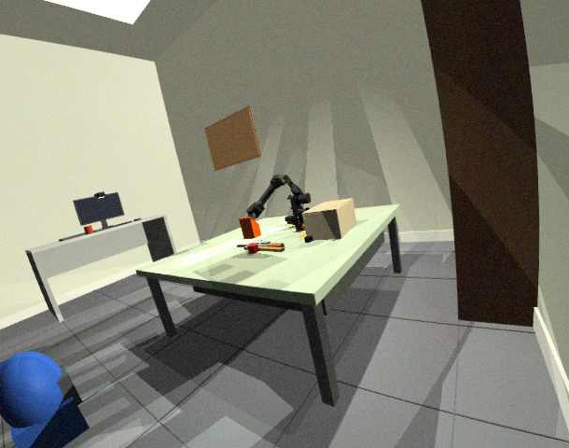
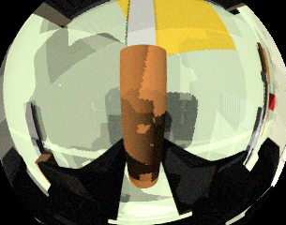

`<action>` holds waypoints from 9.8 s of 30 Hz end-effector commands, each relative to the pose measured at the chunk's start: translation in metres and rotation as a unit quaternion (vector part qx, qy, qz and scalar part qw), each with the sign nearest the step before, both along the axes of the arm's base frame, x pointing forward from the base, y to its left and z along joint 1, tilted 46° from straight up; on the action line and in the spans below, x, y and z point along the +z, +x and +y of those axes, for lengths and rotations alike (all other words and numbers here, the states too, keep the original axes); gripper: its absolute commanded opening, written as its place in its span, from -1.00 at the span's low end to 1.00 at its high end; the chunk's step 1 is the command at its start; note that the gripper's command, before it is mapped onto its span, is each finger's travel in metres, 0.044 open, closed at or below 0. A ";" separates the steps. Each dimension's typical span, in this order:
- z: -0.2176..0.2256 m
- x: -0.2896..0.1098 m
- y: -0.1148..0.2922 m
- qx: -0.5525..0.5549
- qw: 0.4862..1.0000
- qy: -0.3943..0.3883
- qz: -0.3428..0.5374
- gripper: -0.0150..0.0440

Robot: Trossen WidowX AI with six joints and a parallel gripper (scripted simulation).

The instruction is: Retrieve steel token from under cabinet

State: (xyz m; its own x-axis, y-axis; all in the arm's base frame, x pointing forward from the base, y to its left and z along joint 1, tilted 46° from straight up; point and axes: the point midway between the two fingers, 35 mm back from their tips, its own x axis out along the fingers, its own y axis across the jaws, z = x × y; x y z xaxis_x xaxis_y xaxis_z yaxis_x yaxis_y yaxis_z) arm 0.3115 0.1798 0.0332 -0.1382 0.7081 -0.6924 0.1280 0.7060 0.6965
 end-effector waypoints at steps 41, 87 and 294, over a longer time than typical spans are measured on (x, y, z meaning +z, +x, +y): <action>-0.009 -0.017 0.034 0.001 1.000 0.001 -0.002 -0.49; -0.008 -0.009 -0.004 0.001 1.000 0.001 -0.001 -0.49; -0.050 -0.032 -0.080 -0.092 0.991 -0.020 0.096 -0.49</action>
